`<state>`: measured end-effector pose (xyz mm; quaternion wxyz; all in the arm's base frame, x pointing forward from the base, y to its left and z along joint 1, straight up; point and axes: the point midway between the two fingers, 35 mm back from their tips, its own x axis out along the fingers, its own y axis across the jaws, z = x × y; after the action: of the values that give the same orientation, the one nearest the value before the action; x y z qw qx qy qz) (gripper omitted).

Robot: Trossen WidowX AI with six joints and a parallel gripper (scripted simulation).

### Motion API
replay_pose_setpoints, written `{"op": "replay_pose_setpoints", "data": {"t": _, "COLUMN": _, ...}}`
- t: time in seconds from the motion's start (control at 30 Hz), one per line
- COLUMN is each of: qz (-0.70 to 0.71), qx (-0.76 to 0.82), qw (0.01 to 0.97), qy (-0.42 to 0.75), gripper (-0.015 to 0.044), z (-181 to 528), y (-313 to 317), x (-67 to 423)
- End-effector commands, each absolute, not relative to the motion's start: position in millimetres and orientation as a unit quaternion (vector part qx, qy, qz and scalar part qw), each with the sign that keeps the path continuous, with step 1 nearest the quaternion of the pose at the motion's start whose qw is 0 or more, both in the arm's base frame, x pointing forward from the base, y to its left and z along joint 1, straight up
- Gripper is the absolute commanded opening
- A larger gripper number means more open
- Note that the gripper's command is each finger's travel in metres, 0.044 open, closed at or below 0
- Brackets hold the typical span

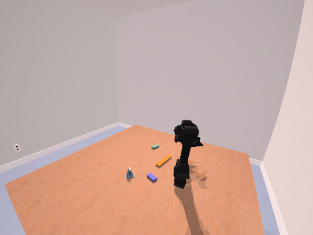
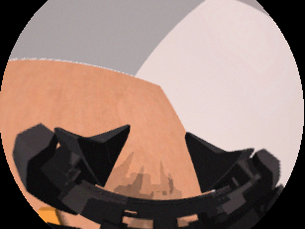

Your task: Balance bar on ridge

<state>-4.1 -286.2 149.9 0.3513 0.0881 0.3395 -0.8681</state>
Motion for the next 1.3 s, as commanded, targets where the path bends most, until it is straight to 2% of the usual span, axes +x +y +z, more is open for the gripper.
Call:
{"op": "replay_pose_setpoints", "data": {"t": 0.0, "qz": -0.867, "qx": 0.088, "qw": 0.352, "qy": 0.342, "gripper": 0.0374, "z": 149.7, "y": -286.2, "x": -3.7}}
{"op": "replay_pose_setpoints", "data": {"t": 0.07, "qz": -0.856, "qx": 0.086, "qw": 0.360, "qy": 0.362, "gripper": 0.0321, "z": 148.3, "y": -286.5, "x": -1.1}}
{"op": "replay_pose_setpoints", "data": {"t": 0.1, "qz": -0.847, "qx": 0.084, "qw": 0.365, "qy": 0.377, "gripper": 0.0315, "z": 147.3, "y": -286.7, "x": 0.9}}
{"op": "replay_pose_setpoints", "data": {"t": 0.7, "qz": -0.641, "qx": 0.031, "qw": 0.463, "qy": 0.612, "gripper": 0.0315, "z": 129.8, "y": -284.5, "x": 38.1}}
{"op": "replay_pose_setpoints", "data": {"t": 1.27, "qz": -0.385, "qx": -0.057, "qw": 0.536, "qy": 0.750, "gripper": 0.0315, "z": 117.2, "y": -272.4, "x": 74.6}}
